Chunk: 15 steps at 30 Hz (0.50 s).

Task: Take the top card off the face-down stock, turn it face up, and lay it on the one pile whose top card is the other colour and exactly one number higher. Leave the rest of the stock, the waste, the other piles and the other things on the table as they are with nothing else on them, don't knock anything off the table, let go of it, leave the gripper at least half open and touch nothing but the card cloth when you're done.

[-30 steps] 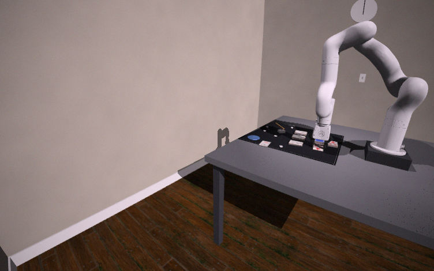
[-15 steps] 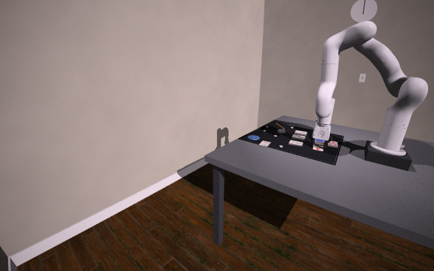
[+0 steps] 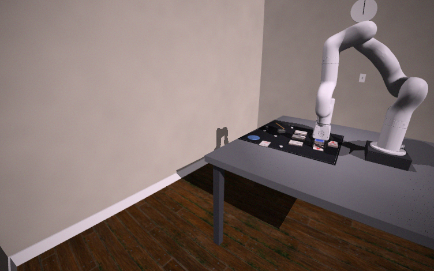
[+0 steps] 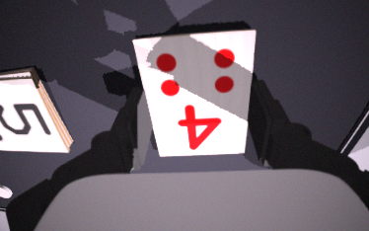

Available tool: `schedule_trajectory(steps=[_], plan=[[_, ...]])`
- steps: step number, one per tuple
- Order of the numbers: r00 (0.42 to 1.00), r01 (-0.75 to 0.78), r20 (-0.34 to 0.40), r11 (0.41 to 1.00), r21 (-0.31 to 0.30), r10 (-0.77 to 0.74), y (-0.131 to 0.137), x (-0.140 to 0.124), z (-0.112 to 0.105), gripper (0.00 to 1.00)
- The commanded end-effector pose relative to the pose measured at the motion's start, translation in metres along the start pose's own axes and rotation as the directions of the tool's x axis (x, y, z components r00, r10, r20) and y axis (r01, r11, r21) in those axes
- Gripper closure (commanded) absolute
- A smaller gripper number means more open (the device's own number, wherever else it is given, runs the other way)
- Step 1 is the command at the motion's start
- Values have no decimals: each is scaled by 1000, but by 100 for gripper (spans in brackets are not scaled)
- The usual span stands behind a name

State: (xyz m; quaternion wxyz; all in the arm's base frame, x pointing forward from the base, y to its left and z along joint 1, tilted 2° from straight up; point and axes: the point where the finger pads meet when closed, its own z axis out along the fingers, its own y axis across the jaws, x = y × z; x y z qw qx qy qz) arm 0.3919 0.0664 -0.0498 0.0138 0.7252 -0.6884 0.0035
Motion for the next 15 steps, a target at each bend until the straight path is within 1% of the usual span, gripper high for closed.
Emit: schedule_trajectory(steps=[1,15], plan=[[1000,0,0,1000,2,0,-1,0,-3,37],[1000,0,0,1000,2,0,-1,0,-16,37]])
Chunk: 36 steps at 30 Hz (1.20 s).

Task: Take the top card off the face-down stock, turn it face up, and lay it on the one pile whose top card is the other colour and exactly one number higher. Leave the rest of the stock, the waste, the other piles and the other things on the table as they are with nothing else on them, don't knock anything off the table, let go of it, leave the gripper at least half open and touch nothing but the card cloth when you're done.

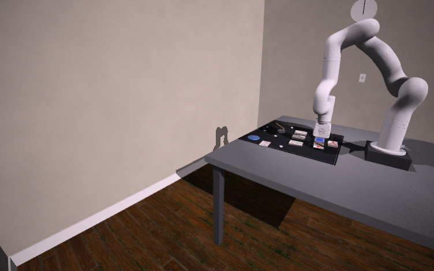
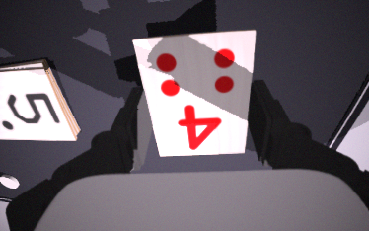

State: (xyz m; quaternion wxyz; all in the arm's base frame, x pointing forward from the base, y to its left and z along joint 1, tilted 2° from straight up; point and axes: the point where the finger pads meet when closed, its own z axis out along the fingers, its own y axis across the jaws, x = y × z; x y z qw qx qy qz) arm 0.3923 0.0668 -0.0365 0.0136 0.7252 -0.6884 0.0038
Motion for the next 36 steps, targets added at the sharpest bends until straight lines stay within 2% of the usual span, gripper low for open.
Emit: schedule_trajectory(steps=[1,36], plan=[[1000,0,0,1000,1,0,-1,0,-4,37],[1000,0,0,1000,1,0,-1,0,-22,37]])
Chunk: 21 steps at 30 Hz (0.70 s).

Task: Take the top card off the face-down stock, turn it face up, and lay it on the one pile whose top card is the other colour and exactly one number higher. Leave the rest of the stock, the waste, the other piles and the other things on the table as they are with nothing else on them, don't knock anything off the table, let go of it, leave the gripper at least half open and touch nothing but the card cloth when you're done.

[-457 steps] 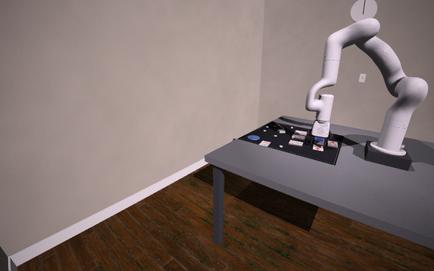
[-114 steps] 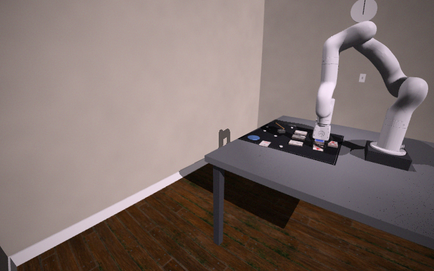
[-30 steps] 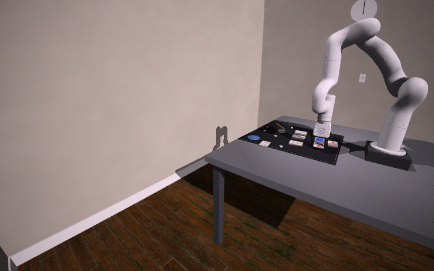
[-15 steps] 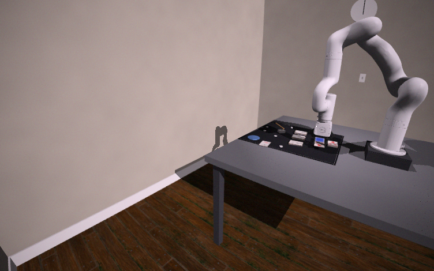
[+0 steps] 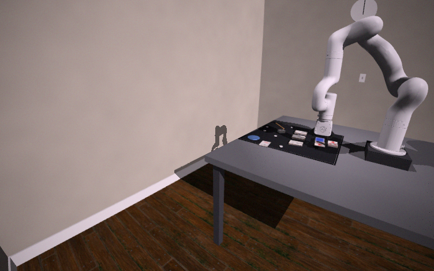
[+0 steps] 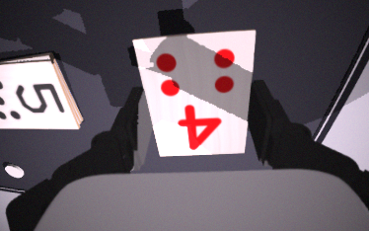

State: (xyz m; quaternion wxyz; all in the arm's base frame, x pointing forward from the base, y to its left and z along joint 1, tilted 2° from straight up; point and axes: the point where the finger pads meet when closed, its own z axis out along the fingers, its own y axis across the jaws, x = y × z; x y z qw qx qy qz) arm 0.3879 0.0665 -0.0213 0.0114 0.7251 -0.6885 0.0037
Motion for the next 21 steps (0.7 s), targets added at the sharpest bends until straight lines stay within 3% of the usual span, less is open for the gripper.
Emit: schedule_trajectory(steps=[1,21], plan=[[1000,0,-3,1000,-2,0,-5,0,-7,37],[1000,0,-3,1000,-2,0,-5,-1,-10,37]])
